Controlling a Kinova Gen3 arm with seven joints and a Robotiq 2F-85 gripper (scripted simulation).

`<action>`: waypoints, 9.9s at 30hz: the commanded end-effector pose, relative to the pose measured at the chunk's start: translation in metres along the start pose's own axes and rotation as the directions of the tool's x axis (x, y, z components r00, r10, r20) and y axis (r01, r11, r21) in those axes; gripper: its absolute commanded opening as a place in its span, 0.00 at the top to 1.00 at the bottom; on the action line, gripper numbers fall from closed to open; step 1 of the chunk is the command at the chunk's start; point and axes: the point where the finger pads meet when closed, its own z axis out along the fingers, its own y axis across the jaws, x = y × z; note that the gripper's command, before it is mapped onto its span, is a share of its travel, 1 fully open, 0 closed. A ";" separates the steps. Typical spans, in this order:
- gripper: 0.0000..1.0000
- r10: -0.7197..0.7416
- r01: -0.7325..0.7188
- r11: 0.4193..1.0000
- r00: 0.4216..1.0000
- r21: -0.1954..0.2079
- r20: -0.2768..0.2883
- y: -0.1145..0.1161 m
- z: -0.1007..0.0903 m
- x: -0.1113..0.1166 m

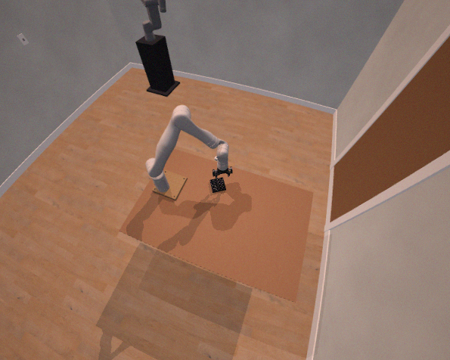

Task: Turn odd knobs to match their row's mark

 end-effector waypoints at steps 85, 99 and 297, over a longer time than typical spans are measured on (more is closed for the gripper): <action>0.81 0.000 0.000 1.000 1.000 -0.001 0.000 0.001 0.040 -0.001; 0.81 0.000 0.000 1.000 1.000 -0.001 0.000 0.001 0.043 -0.001; 0.92 -0.637 0.637 0.771 0.771 -0.001 0.001 0.001 0.057 -0.001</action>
